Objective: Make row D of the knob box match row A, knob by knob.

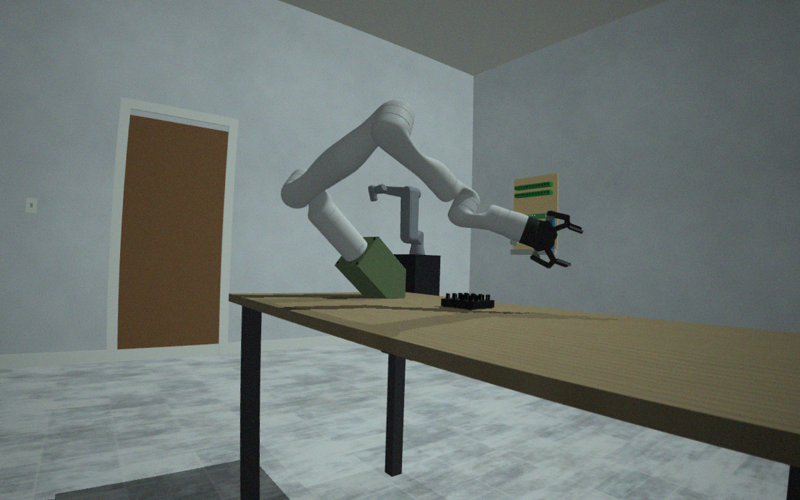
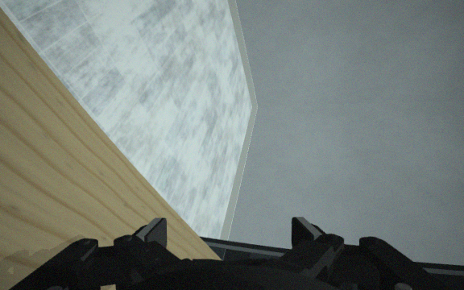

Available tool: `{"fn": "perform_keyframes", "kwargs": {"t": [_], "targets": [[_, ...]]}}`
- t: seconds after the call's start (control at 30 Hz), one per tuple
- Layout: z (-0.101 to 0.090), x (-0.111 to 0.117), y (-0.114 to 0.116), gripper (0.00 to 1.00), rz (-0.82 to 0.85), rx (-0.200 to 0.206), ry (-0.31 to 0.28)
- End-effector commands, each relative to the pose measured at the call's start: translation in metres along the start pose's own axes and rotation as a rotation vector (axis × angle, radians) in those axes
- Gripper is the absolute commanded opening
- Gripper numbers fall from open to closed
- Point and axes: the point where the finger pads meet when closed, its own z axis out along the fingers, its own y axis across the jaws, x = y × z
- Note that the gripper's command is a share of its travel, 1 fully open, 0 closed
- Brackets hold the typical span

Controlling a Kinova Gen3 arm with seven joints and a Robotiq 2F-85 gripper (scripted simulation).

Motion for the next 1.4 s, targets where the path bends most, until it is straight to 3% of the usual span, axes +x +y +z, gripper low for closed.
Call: {"fn": "perform_keyframes", "kwargs": {"t": [0.0,0.33,0.7,0.9,1.1,1.17,1.37], "targets": [[0.0,0.0,0.002,1.0,0.0,-0.003,0.0],[-0.001,-0.002,0.002,1.0,0.044,0.003,-0.013],[-0.005,-0.008,-0.008,1.0,0.284,0.049,-0.081],[-0.014,-0.013,-0.027,1.0,0.564,0.111,-0.174],[-0.033,-0.012,-0.059,1.0,0.9,0.202,-0.31],[-0.033,-0.012,-0.059,1.0,0.9,0.202,-0.31],[-0.067,0.0,-0.099,1.0,1.236,0.314,-0.491]]}}
